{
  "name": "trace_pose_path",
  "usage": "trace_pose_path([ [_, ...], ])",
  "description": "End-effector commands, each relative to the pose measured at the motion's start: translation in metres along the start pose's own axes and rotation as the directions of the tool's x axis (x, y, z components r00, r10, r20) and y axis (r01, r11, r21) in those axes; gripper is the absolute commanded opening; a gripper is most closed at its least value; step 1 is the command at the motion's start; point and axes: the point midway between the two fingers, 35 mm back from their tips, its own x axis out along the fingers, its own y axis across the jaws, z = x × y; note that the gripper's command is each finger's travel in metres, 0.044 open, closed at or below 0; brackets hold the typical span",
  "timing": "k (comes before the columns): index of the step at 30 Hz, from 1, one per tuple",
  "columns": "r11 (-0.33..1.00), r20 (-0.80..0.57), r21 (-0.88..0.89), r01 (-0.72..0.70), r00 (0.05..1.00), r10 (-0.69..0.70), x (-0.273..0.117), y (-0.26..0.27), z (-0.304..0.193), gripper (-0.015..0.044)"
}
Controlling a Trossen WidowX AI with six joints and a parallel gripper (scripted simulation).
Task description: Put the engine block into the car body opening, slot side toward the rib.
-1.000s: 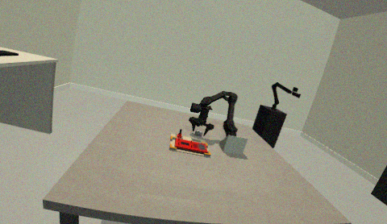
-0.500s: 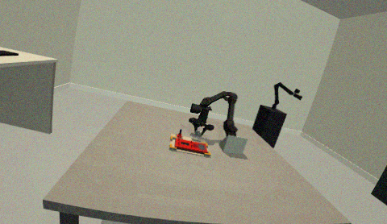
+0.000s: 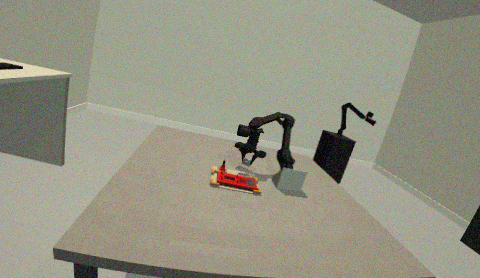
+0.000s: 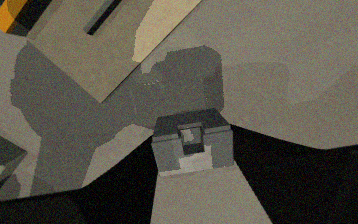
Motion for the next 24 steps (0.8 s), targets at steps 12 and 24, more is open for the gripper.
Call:
trace_pose_path([
  [12,1.000,0.035,-0.009,0.010,0.999,-0.010,-0.050,0.003,0.004,0.0000],
  [24,1.000,0.048,-0.018,0.022,0.999,-0.021,-0.088,0.009,-0.001,0.0000],
])
